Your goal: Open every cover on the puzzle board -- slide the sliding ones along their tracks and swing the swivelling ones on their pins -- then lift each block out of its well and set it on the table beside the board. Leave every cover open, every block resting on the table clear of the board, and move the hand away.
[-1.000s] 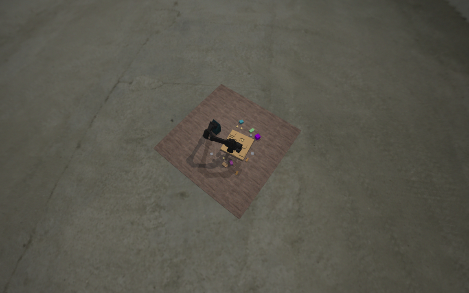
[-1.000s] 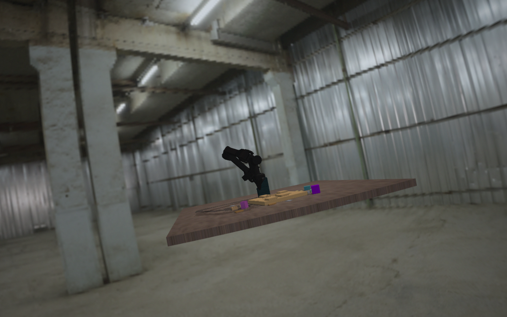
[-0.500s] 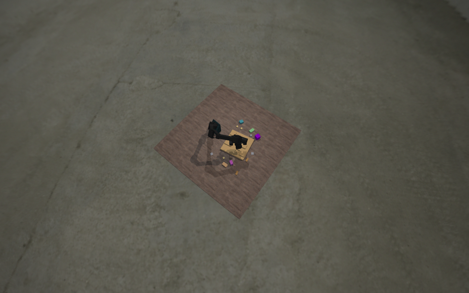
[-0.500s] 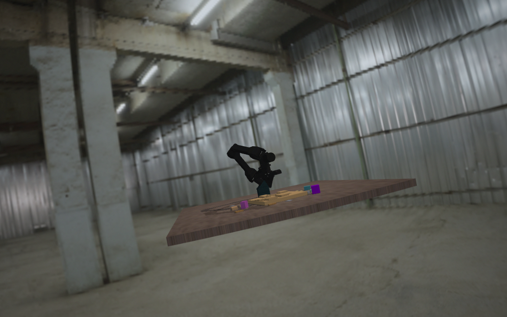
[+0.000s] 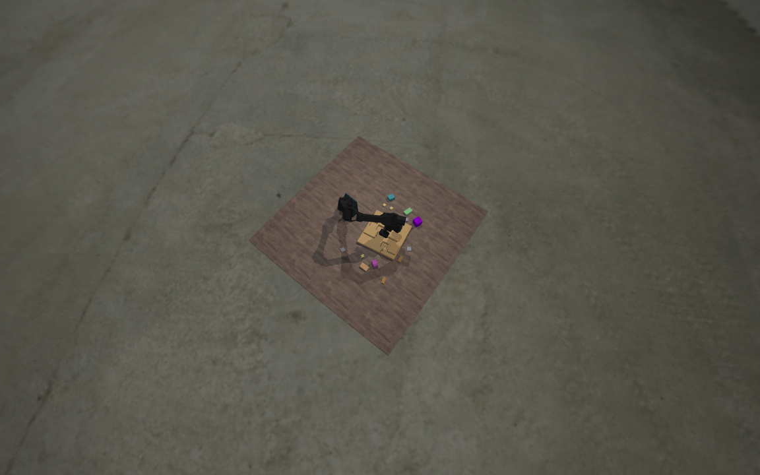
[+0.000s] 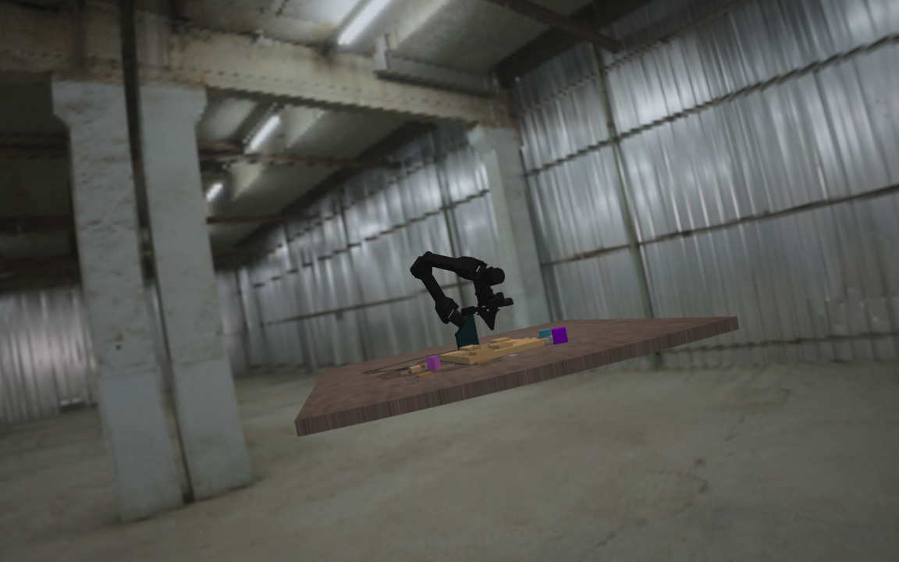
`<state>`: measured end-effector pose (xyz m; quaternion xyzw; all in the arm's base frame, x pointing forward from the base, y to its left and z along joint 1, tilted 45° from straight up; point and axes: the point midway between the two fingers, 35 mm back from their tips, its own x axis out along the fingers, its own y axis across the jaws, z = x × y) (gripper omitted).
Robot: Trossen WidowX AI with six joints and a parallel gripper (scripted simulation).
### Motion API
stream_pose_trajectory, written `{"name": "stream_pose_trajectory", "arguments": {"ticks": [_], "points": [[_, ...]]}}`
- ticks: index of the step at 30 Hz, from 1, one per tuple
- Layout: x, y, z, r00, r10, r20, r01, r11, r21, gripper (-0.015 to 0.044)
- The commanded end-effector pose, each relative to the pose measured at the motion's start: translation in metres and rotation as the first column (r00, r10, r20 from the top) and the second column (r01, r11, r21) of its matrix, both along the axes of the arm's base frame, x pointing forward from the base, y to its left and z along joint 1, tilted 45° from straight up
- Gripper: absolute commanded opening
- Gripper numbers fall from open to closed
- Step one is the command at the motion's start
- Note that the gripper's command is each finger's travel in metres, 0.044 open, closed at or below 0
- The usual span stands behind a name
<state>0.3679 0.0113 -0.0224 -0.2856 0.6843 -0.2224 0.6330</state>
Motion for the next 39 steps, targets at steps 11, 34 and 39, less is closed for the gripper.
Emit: {"name": "stream_pose_trajectory", "arguments": {"ticks": [11,34,39], "points": [[-0.0168,0.0493,-0.0487,0.222,0.721,-0.656,-0.7,0.586,0.407,0.0],[-0.0151,0.0488,-0.0483,0.993,0.084,-0.084,-0.086,0.996,-0.02,0.0],[-0.0146,0.0487,-0.0482,0.975,-0.161,0.152,0.166,0.986,-0.024,0.0]]}}
